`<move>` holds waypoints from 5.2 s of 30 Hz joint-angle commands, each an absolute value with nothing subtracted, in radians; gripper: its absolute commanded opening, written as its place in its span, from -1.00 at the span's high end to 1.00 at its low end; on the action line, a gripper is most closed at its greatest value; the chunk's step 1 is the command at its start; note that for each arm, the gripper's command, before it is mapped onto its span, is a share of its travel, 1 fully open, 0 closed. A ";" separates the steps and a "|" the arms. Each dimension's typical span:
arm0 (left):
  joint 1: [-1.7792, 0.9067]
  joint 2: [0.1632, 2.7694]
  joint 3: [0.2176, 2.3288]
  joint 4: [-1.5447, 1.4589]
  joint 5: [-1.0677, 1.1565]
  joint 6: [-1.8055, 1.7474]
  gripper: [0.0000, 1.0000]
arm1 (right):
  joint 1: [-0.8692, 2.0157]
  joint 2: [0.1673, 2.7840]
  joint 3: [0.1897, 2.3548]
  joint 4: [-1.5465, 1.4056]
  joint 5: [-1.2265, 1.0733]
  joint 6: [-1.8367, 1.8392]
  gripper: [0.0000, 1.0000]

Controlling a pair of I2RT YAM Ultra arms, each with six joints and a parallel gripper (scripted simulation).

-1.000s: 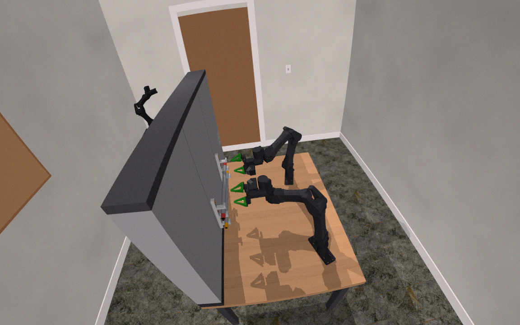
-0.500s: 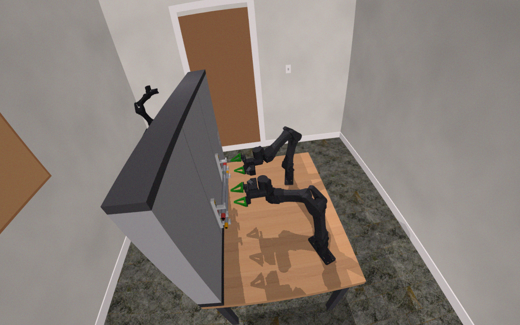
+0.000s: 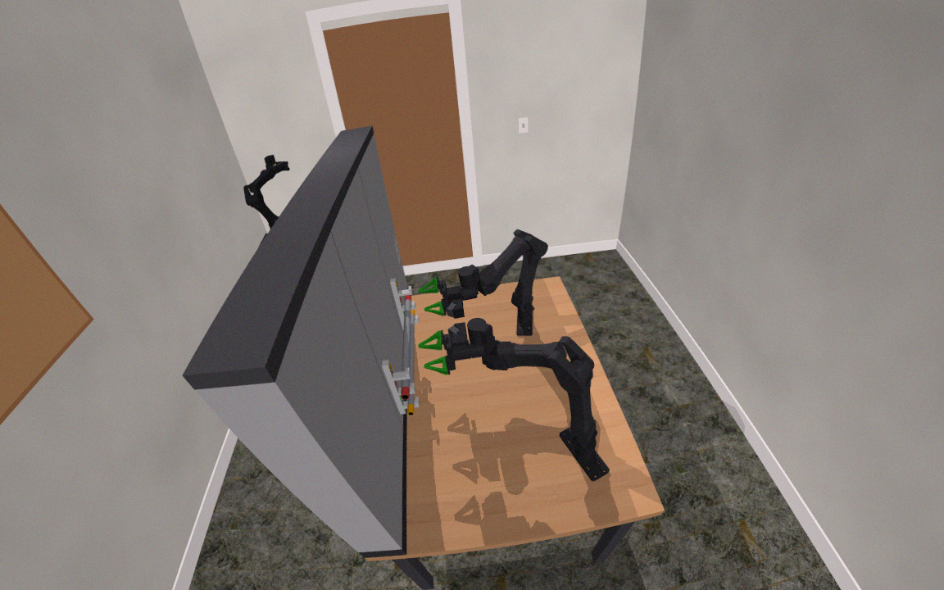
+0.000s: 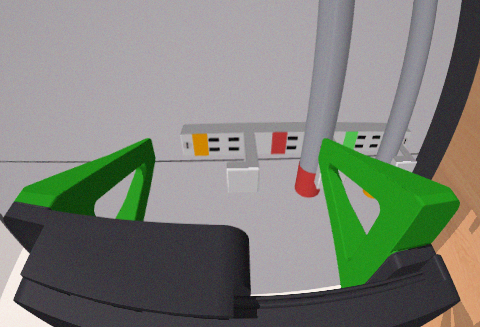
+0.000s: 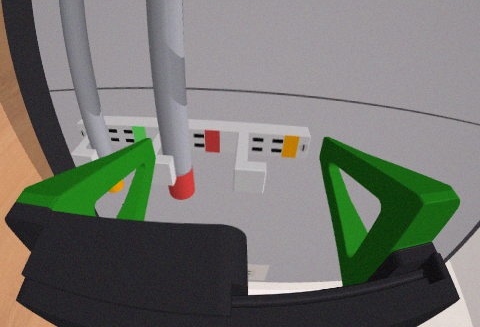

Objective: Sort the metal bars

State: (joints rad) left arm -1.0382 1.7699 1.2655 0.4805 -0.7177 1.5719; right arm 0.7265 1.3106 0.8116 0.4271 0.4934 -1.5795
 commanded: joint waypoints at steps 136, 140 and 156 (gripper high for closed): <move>-0.927 2.226 1.251 0.975 -0.605 1.571 -0.10 | 0.617 1.927 0.724 1.203 0.387 -1.571 -0.12; -0.927 2.226 1.251 0.975 -0.605 1.571 0.01 | 0.617 1.927 0.725 1.203 0.387 -1.571 -0.01; -0.927 2.226 1.251 0.975 -0.605 1.571 0.41 | 0.618 1.928 0.725 1.202 0.387 -1.571 0.39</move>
